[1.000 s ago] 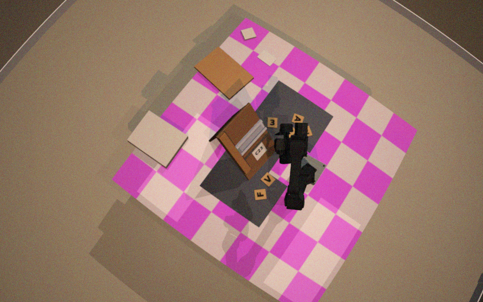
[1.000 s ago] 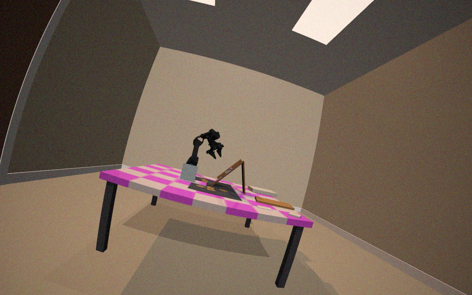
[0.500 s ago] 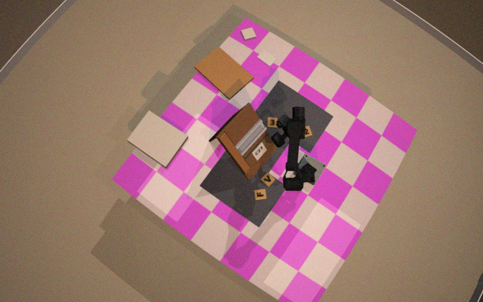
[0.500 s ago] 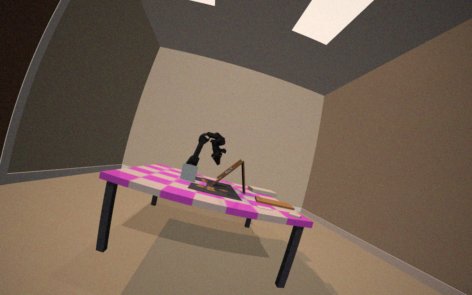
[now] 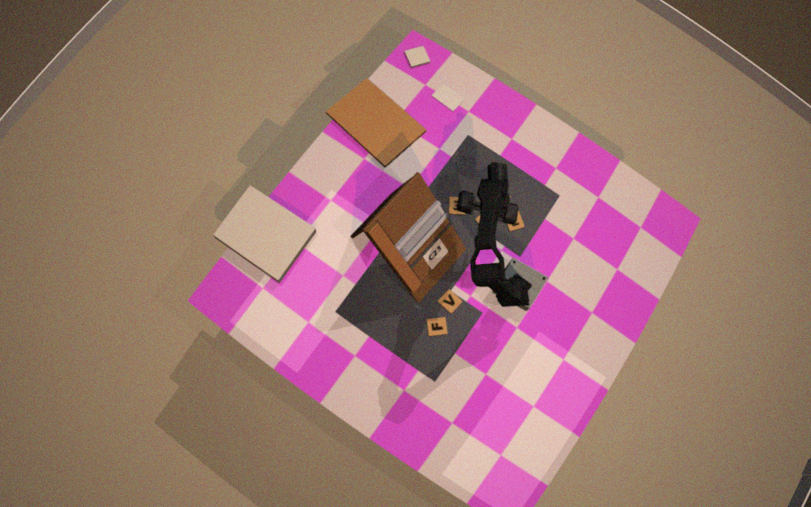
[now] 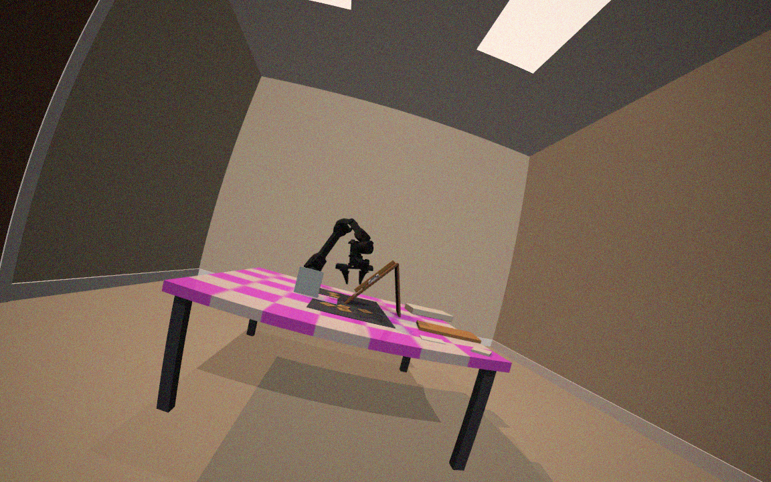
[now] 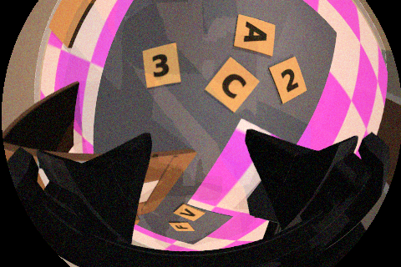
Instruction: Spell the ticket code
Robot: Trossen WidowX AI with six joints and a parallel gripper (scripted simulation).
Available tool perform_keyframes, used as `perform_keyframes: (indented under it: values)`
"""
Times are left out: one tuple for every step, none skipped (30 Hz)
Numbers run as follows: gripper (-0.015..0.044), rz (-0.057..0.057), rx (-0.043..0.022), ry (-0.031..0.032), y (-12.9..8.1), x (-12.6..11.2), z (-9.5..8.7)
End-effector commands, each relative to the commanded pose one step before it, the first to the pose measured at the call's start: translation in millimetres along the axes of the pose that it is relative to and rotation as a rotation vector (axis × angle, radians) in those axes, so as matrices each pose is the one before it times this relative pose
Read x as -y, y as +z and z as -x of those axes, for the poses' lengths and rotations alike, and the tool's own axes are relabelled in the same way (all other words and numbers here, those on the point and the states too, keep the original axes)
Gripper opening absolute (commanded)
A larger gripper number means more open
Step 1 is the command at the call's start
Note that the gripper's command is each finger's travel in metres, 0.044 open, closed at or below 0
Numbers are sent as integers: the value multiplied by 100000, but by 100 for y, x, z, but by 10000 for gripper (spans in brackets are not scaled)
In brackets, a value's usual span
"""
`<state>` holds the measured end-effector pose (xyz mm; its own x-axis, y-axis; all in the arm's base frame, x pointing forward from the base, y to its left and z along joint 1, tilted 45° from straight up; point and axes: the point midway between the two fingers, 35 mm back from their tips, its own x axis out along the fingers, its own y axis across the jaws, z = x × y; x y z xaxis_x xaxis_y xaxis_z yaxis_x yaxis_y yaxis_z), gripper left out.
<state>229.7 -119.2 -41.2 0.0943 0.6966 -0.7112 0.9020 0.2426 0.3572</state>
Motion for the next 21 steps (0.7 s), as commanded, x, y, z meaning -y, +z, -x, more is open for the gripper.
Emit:
perform_keyframes:
  values:
    - [340,-59559,-934,-16737,2698,3641,-5518]
    - [340,-3812,178,-987,198,125,-386]
    - [340,-1098,58,-283,58,34,-112]
    - [340,0,0,0,0,0,0]
    - [340,0,0,0,0,0,0]
    - [340,-4,8,-1,67,68,4]
    - [340,-4,7,-1,66,68,4]
    - [340,0,0,0,0,0,0]
    - [340,0,0,0,0,0,0]
    - [340,0,0,0,0,0,0]
    - [340,0,0,0,0,0,0]
    - [340,0,0,0,0,0,0]
    - [340,0,0,0,0,0,0]
    - [340,0,0,0,0,0,0]
    - [340,0,0,0,0,0,0]
    - [340,0,0,0,0,0,0]
    - [340,0,0,0,0,0,0]
    - [340,1,-2,3,2,-10,-189]
    - [340,3,-4,5,2,-15,-314]
    - [340,5,-10,5,1,-15,-468]
    - [340,8,-20,4,-5,-9,-663]
